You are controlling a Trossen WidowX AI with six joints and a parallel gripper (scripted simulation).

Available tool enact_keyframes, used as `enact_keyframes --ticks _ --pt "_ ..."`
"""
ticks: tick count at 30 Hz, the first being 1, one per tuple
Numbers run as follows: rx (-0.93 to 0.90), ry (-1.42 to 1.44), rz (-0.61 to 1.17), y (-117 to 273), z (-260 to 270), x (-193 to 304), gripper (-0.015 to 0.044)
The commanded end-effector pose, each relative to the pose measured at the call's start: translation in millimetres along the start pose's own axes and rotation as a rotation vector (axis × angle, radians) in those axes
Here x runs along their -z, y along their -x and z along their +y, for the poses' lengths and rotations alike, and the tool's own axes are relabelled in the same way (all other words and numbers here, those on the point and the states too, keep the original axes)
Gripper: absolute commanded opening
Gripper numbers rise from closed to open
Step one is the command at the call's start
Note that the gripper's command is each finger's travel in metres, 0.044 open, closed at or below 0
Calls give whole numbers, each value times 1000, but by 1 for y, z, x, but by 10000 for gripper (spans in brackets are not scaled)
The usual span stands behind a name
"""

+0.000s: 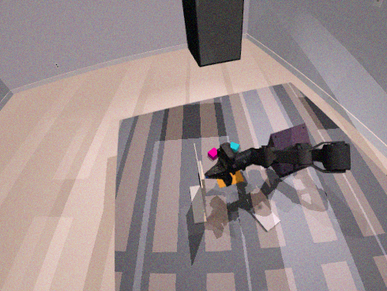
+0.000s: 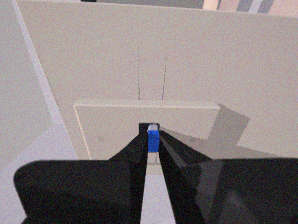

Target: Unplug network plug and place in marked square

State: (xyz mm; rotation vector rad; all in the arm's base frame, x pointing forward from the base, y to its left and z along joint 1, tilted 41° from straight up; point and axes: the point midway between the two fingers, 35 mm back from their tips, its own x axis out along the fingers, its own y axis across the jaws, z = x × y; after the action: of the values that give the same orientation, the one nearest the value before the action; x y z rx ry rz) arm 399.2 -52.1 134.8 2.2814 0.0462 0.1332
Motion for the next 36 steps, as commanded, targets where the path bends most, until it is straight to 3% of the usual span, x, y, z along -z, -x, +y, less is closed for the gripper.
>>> enact_keyframes --ticks 1,36 --pt "1 -5 -2 0 0 0 0" --pt "2 -5 -3 18 0 5 0"
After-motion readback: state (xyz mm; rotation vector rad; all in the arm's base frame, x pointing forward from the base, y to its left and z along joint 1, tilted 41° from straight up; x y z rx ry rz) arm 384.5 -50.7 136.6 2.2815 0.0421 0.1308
